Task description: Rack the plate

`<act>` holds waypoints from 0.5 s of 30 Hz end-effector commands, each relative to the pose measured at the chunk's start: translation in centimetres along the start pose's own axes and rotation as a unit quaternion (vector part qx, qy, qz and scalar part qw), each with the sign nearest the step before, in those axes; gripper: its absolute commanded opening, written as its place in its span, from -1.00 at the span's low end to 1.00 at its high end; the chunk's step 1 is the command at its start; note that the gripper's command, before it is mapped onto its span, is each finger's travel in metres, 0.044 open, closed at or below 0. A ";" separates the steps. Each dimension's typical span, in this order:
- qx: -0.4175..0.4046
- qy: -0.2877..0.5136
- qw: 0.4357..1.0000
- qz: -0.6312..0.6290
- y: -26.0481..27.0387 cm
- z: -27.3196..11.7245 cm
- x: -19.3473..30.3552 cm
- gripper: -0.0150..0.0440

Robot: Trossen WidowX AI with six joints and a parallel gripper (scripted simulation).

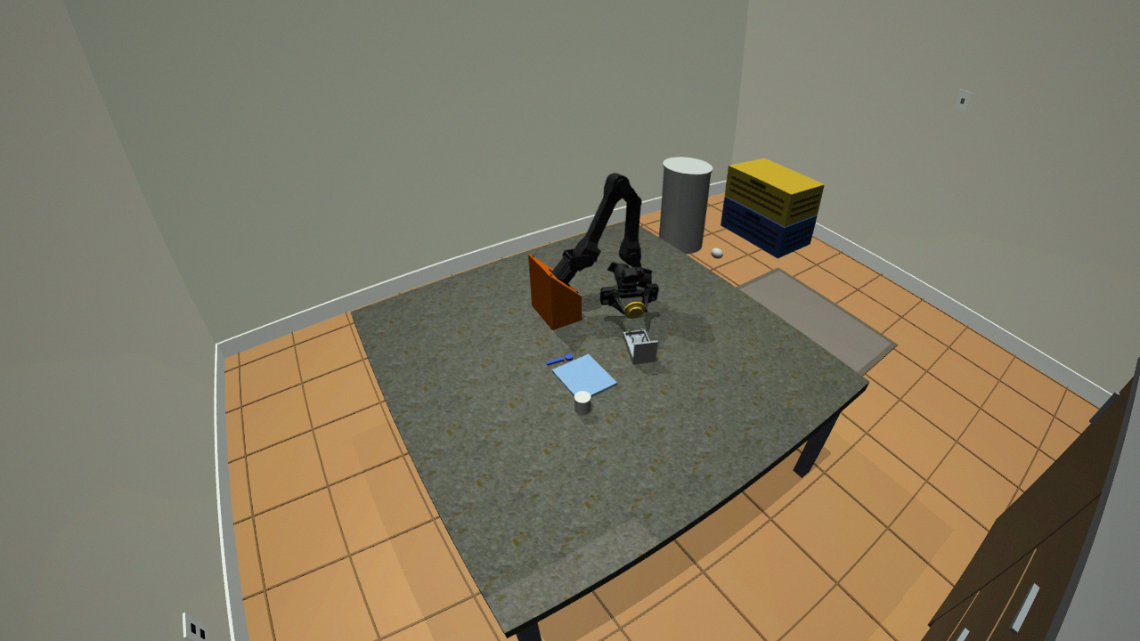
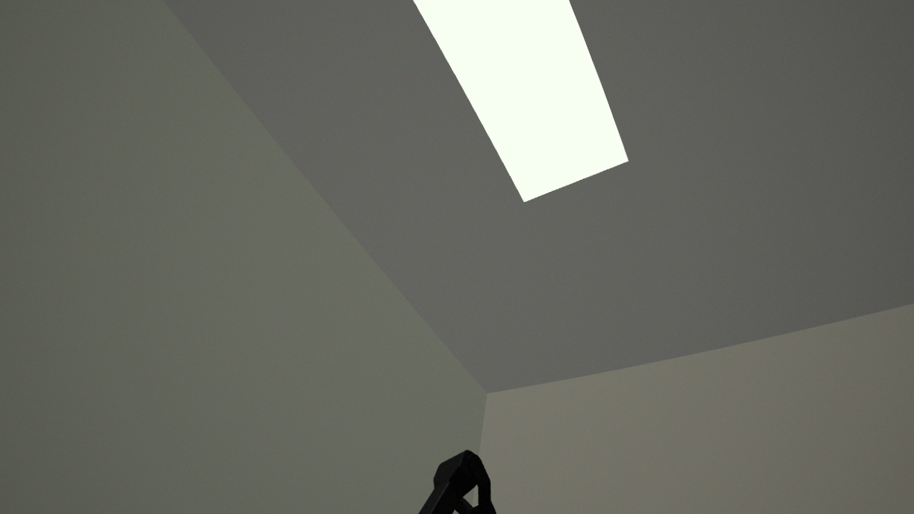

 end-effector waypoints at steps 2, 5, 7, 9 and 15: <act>-0.007 -0.003 1.000 0.006 0.0 -0.1 -0.1 -0.49; -0.007 -0.003 1.000 0.006 0.0 -0.1 0.0 -0.49; -0.007 -0.003 1.000 0.005 0.0 0.1 0.2 -0.49; -0.006 -0.003 1.000 0.004 -0.1 0.4 0.7 -0.49; -0.004 -0.002 1.000 0.003 -0.4 1.3 1.8 -0.49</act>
Point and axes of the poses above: the point midway between the two fingers, 35 mm back from their tips, its own z axis out along the fingers, its own y axis across the jaws, x = y × z, the point moved 10 cm from there along -z, back along the fingers, and after that the axes turned 15 degrees about z, right-handed, at the moved point
